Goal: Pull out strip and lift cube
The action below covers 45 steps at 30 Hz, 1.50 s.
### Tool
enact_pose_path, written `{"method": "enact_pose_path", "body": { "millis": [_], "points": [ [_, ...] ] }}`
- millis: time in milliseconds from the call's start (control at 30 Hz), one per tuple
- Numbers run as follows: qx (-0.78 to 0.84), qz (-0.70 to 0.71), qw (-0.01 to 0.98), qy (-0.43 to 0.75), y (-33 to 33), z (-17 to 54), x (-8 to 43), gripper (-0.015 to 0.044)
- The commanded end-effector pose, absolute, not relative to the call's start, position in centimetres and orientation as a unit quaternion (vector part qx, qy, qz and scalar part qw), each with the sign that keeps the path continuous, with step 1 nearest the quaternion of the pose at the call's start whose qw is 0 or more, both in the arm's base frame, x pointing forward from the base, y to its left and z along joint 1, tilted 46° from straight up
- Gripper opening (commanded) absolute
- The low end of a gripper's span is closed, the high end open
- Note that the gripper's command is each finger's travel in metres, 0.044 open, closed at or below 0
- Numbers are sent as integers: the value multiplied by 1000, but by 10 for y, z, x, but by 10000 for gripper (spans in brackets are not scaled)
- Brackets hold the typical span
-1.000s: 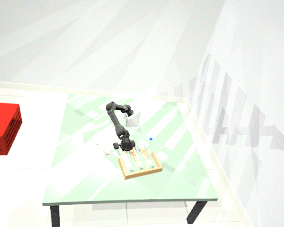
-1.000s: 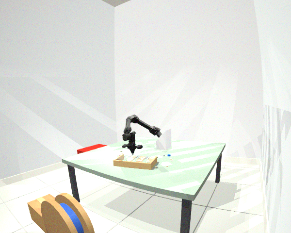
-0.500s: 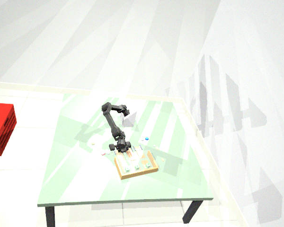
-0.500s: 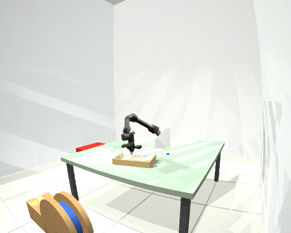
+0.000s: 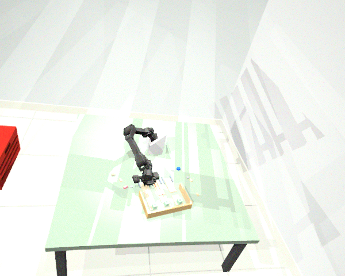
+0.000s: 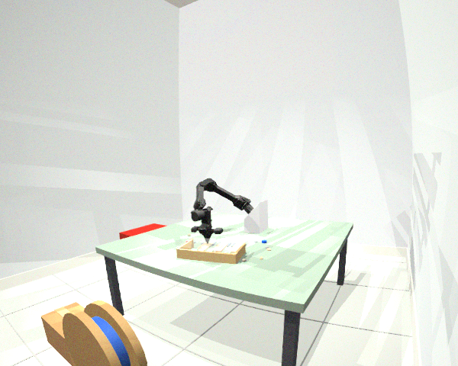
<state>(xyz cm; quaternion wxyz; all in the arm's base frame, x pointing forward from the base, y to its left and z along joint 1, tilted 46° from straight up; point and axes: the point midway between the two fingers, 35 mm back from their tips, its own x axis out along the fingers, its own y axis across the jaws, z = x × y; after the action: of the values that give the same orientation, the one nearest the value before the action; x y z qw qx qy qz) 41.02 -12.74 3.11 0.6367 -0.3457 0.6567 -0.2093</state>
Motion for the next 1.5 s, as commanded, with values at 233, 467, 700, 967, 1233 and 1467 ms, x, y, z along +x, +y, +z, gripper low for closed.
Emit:
{"method": "enact_pose_path", "body": {
  "millis": [233,467,700,967,1233,1467],
  "points": [
    [-346,-207,637,657,-128,30,410,0],
    [-346,-207,637,657,-128,29,411,0],
    [-346,-207,637,657,-129,29,411,0],
    [-346,-207,637,657,-130,29,408,0],
    [-346,-207,637,657,-132,30,395,0],
    [-346,-207,636,658,-134,30,384,0]
  ]
}}
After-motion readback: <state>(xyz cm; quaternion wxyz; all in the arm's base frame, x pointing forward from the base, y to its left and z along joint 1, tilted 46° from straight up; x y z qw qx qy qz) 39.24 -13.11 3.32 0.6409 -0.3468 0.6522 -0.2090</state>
